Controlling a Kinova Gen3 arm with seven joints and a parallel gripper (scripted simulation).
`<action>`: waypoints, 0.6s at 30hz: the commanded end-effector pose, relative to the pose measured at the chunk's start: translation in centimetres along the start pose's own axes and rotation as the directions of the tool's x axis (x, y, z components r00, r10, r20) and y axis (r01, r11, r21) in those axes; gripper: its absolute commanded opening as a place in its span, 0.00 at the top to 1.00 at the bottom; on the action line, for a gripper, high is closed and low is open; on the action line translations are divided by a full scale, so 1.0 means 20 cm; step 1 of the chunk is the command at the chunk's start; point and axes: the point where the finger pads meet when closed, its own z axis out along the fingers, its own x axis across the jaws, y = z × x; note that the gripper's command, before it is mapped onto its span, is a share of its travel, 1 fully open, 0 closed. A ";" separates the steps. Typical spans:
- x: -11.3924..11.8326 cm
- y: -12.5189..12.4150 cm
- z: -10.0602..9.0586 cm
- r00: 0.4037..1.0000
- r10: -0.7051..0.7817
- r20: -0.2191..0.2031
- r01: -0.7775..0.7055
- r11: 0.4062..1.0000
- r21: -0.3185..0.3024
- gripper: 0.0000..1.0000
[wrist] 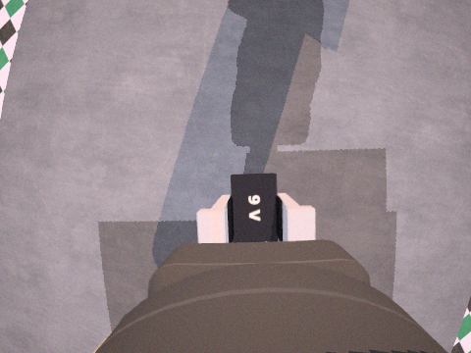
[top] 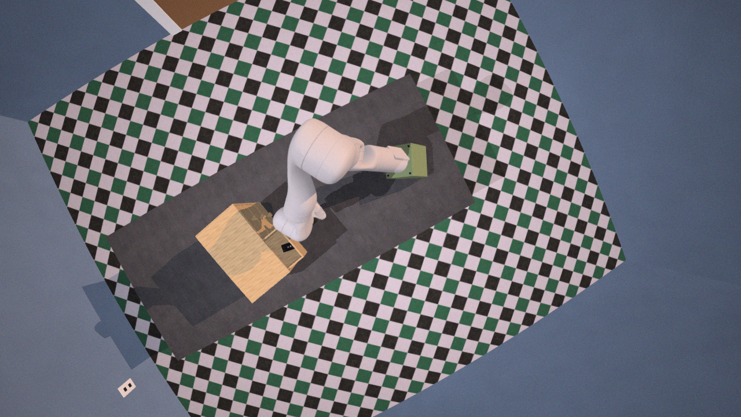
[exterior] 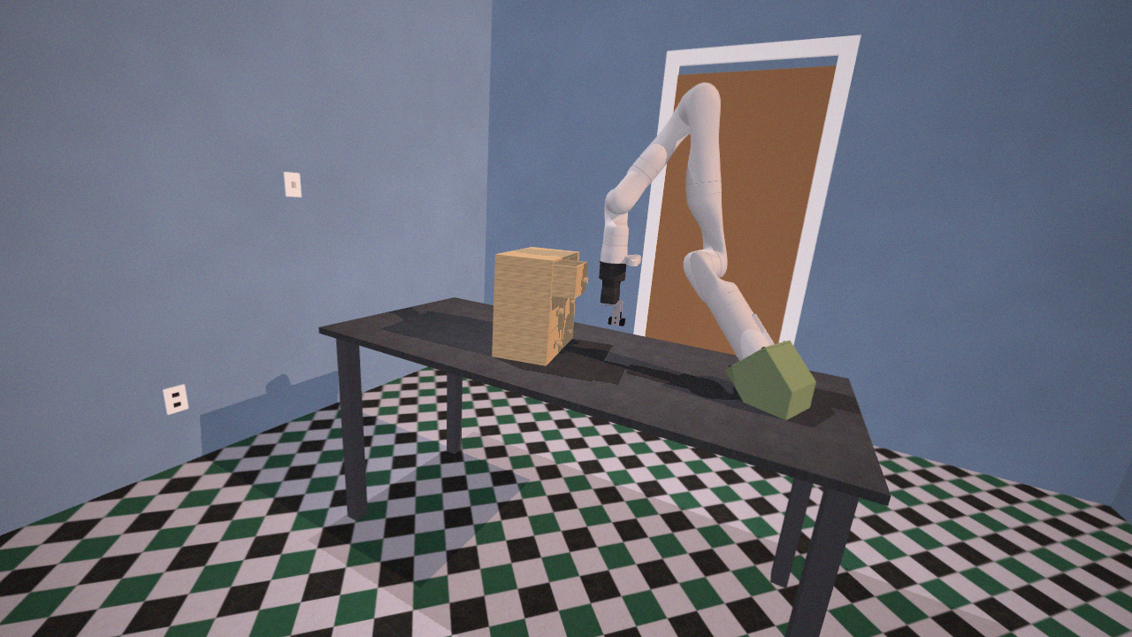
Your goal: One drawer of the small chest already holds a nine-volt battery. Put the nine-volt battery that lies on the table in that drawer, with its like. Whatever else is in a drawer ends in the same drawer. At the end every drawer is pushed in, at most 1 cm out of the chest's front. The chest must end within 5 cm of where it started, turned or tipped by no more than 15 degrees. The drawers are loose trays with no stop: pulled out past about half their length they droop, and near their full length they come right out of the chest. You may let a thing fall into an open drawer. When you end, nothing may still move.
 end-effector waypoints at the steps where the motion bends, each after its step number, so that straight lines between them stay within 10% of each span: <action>1: 0.01 0.01 -0.02 1.000 -0.008 -0.004 0.008 1.000 -0.010 0.49; 18: 0.01 0.01 -0.20 1.000 -0.008 -0.004 0.008 1.000 -0.010 0.49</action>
